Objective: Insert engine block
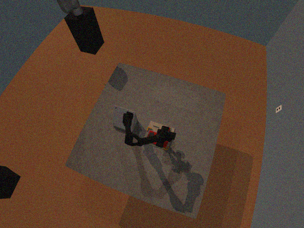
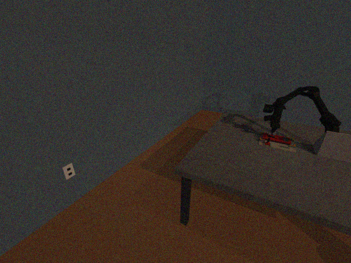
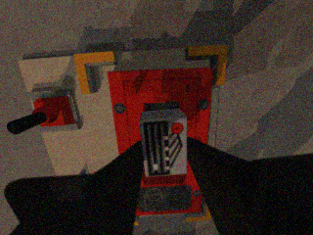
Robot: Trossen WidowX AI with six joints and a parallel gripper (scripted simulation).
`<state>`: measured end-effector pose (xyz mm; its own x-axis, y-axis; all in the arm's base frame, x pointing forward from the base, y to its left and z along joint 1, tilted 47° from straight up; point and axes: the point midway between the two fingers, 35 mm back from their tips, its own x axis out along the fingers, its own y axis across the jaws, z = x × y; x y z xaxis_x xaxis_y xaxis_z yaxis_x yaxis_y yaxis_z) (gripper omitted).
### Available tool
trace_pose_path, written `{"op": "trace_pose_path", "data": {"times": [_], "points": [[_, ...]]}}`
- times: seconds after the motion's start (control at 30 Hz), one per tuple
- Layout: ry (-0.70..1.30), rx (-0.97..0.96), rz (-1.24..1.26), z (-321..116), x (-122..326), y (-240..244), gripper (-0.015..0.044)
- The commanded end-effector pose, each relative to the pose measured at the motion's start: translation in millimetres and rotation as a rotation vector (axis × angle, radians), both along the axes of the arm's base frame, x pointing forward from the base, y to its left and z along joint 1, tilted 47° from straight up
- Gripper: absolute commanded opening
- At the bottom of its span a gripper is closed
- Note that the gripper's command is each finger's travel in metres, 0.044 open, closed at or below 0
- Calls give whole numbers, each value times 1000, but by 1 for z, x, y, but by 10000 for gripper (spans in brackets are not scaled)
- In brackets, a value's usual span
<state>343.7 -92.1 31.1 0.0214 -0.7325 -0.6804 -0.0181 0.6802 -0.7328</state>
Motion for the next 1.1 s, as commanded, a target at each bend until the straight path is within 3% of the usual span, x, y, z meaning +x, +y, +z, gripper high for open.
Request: {"op": "trace_pose_path", "data": {"times": [0.0, 0.53, 1.07], "points": [[-3, -3, -3, 0, -1, 0, 159], [-136, 1, -127, 0, -1, -1, 159], [57, -5, 52, -1, -1, -2, 159]]}}
